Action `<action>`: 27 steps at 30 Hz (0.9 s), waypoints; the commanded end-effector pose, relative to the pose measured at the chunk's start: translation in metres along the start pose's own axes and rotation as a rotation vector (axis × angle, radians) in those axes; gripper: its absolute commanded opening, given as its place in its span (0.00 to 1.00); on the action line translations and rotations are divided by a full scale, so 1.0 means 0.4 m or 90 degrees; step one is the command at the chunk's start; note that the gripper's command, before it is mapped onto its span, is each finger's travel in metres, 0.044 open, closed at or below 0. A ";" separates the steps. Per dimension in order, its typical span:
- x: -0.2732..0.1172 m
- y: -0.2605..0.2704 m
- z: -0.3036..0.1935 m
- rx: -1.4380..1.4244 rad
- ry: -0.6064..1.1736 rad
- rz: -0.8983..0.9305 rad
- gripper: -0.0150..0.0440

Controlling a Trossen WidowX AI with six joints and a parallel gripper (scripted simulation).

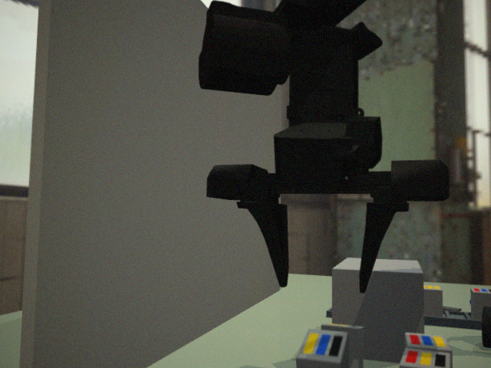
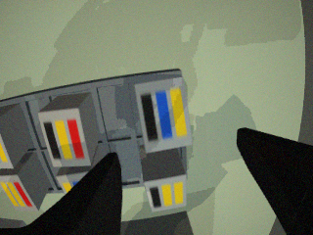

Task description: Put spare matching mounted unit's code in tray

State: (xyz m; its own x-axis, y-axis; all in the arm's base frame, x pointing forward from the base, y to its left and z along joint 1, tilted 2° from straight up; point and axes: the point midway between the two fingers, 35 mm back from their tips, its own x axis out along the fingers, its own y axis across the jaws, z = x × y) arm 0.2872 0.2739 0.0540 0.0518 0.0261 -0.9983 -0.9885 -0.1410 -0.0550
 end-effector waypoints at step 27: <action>0.118 -0.002 -0.002 0.002 0.005 0.002 0.76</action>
State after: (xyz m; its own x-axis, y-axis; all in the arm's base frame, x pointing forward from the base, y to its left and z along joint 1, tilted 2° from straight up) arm 0.2921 0.2774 0.0200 0.0604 0.0341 -0.9976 -0.9883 -0.1382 -0.0646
